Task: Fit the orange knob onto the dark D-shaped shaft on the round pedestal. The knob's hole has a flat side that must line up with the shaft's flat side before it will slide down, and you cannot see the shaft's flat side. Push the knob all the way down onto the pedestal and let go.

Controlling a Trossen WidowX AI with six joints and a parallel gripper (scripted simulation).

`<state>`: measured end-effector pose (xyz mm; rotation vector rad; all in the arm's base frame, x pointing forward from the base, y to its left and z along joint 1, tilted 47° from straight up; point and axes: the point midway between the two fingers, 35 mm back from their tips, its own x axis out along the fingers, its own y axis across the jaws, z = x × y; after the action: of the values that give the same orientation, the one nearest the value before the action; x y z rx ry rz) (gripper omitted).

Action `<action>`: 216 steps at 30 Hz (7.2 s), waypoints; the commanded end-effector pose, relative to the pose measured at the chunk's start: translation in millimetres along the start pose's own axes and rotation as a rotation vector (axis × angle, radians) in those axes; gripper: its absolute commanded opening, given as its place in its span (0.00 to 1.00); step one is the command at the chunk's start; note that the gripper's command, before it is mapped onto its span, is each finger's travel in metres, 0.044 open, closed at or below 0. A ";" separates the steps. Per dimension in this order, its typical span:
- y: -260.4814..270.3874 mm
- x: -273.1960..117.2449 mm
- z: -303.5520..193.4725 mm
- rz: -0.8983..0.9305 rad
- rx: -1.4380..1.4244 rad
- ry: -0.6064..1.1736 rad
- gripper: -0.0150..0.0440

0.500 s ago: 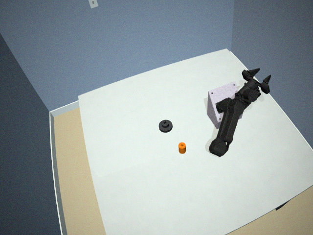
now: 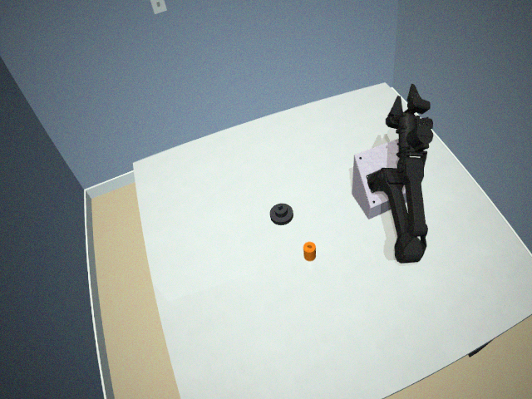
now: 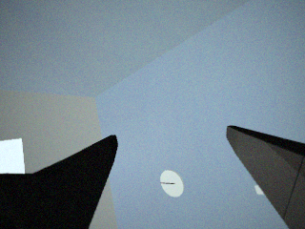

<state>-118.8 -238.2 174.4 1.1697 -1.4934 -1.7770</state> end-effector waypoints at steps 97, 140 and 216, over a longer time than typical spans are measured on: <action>-295.3 -458.8 -195.2 0.425 -1.758 3.189 1.00; -197.7 -406.4 -238.1 0.423 -1.776 3.177 0.25; -335.1 -280.0 -311.4 0.437 -1.777 3.175 0.25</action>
<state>327.3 -72.8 -71.1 -1.5770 -3.8914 -1.8901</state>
